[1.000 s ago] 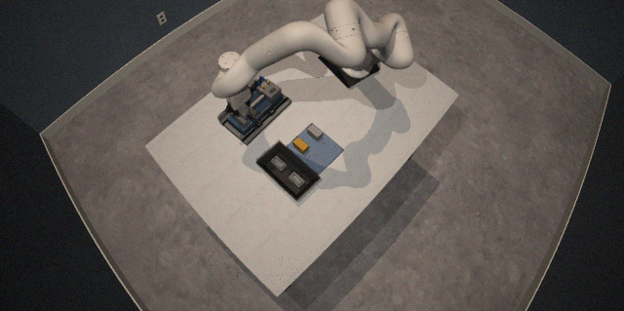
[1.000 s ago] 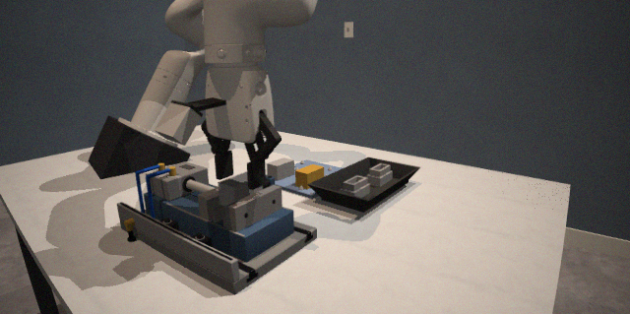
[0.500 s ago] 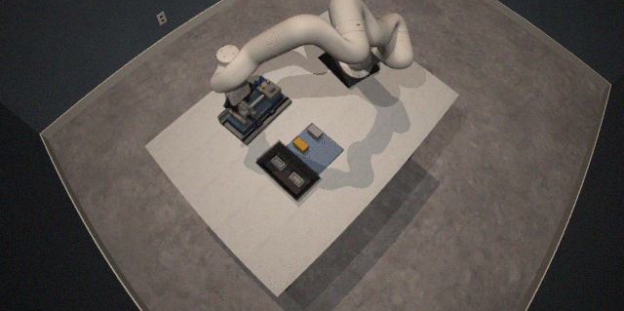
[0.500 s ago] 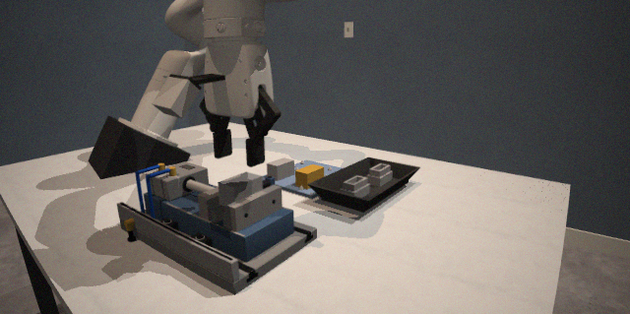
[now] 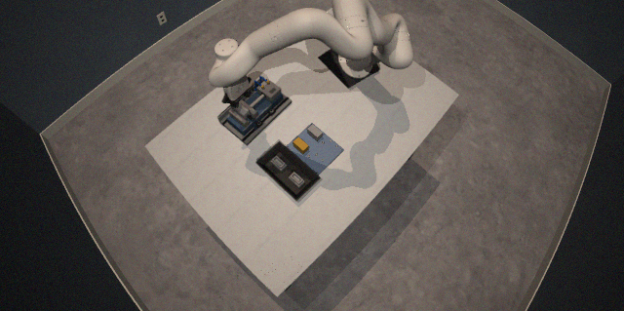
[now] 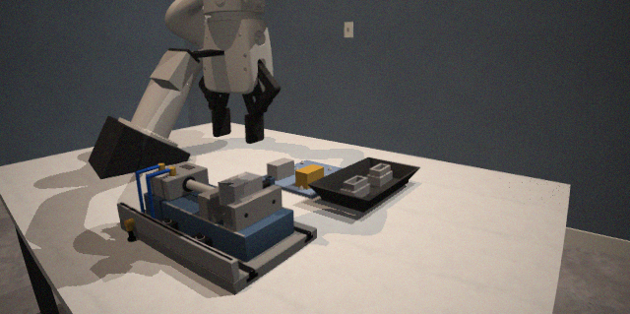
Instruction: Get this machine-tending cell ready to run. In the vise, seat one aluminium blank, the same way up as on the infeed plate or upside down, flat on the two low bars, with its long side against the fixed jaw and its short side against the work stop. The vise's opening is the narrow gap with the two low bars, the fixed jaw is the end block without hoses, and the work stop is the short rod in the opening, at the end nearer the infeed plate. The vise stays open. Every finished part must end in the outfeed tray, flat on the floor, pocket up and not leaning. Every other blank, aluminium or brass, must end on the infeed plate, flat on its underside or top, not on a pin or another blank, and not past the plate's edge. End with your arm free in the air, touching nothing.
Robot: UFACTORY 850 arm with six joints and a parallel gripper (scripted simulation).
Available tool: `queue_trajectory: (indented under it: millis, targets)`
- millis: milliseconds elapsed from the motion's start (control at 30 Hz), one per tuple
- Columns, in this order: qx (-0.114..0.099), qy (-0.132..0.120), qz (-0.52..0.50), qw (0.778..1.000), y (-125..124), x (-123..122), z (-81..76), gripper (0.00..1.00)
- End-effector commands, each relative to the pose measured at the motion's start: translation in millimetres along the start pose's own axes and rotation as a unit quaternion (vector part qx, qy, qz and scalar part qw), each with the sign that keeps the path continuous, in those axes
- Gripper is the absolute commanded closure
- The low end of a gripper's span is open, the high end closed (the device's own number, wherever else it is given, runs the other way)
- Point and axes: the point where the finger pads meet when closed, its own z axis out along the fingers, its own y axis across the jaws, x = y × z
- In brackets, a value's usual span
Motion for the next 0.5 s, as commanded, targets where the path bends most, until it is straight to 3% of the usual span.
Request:
queue_trajectory:
  millis: [0,133,167,467]
  targets:
    - [0.001,0.001,0.0,1.0,-0.8,0.3,-5.4,0.31]
    - [0.001,0.001,0.0,1.0,-0.8,0.2,-5.9,0.31]
    - [0.001,0.001,0.0,1.0,-0.8,0.2,-5.9,1.0]
    - [0.001,0.001,0.0,1.0,-0.8,0.2,-5.9,1.0]
